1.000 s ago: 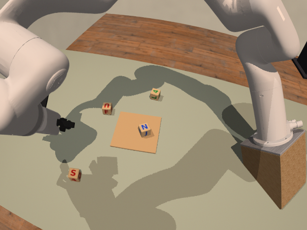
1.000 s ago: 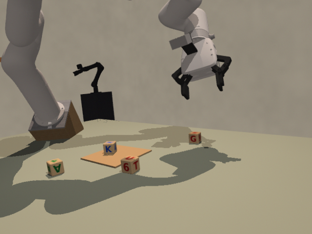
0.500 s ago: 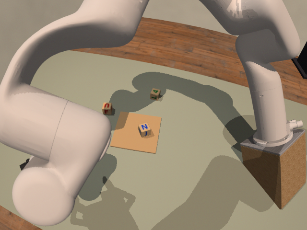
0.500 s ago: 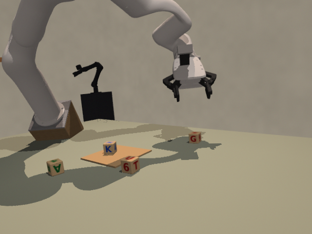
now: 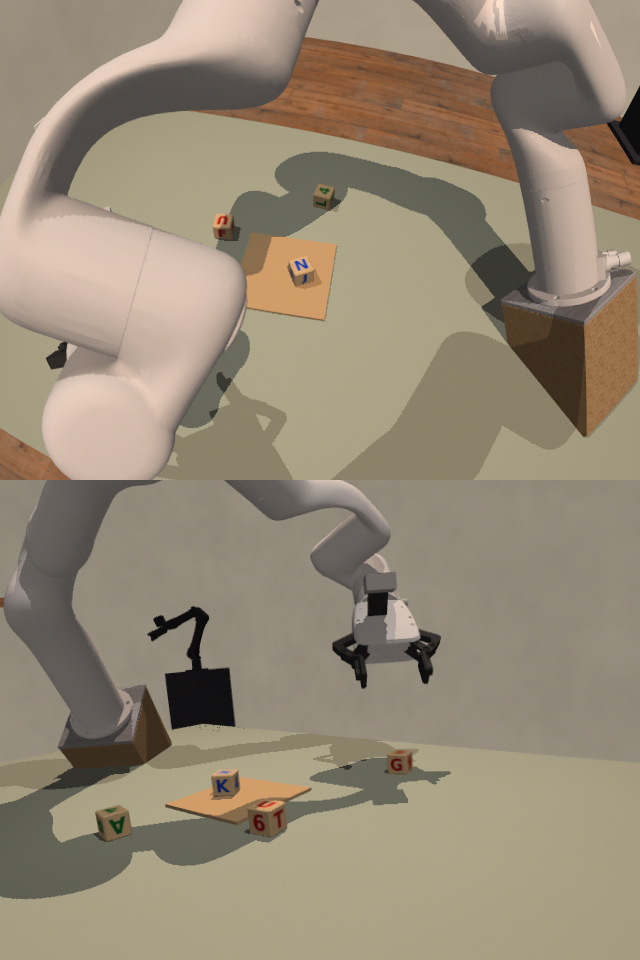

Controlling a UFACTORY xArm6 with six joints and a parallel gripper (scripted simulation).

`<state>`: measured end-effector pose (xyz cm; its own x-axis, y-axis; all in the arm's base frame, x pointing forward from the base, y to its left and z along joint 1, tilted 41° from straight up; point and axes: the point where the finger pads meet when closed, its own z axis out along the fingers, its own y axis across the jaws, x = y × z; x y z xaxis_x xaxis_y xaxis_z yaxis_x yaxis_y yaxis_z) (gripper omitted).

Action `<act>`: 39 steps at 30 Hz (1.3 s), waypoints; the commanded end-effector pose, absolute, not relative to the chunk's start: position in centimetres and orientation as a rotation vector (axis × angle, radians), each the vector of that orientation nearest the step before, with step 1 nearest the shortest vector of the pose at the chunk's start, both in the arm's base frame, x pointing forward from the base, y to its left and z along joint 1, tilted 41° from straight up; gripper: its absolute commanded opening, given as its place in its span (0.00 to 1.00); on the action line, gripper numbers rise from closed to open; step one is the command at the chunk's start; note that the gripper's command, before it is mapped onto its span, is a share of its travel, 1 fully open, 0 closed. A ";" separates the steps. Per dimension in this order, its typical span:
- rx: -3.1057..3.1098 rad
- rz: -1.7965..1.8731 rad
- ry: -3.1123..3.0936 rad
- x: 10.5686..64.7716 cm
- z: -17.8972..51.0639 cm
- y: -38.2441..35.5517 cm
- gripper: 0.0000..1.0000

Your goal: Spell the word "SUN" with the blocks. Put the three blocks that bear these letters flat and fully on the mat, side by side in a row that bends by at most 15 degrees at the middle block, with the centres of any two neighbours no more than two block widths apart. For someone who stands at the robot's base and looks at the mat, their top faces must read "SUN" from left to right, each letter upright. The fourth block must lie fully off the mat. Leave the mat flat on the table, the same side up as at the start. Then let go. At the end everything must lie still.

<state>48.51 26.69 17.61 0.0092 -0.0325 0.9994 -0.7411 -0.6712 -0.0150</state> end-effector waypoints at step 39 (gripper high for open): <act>1.758 1.717 -0.795 47.8 18.1 26.2 1.00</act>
<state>48.42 26.61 17.60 0.0099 -0.0318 0.9994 -0.7409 -0.6715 -0.0141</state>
